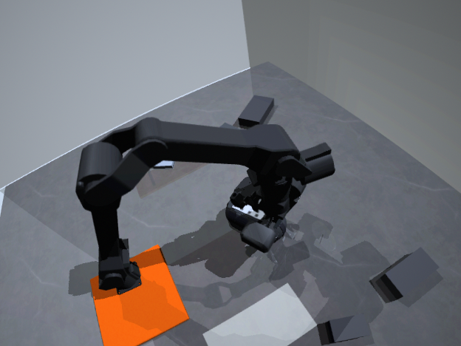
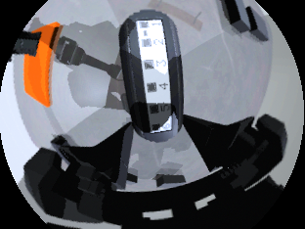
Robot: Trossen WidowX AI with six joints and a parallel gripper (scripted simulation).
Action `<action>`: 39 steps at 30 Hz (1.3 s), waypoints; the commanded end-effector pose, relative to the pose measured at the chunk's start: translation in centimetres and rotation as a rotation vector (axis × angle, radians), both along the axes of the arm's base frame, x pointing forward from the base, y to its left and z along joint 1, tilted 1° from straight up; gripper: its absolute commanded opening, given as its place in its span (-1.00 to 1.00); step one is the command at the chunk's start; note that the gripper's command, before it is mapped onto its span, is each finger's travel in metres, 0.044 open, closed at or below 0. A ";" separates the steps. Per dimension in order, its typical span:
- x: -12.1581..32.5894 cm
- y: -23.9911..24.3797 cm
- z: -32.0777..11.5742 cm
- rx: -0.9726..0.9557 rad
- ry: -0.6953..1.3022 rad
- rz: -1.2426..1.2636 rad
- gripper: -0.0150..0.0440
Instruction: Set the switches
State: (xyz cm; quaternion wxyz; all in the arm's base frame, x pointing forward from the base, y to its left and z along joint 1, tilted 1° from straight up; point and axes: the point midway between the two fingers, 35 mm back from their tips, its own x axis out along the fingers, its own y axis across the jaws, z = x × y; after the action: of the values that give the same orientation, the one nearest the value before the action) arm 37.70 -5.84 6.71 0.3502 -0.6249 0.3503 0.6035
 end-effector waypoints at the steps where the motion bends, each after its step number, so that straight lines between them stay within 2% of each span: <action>1: 0.1 0.2 0.9 -0.001 -0.014 -0.002 0.65; 39: -0.6 1.1 3.0 0.000 -0.014 -0.002 0.65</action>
State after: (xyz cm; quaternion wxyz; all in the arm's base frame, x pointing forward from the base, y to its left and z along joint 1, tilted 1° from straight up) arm 37.06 -4.90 9.11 0.3495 -0.6248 0.3504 0.6040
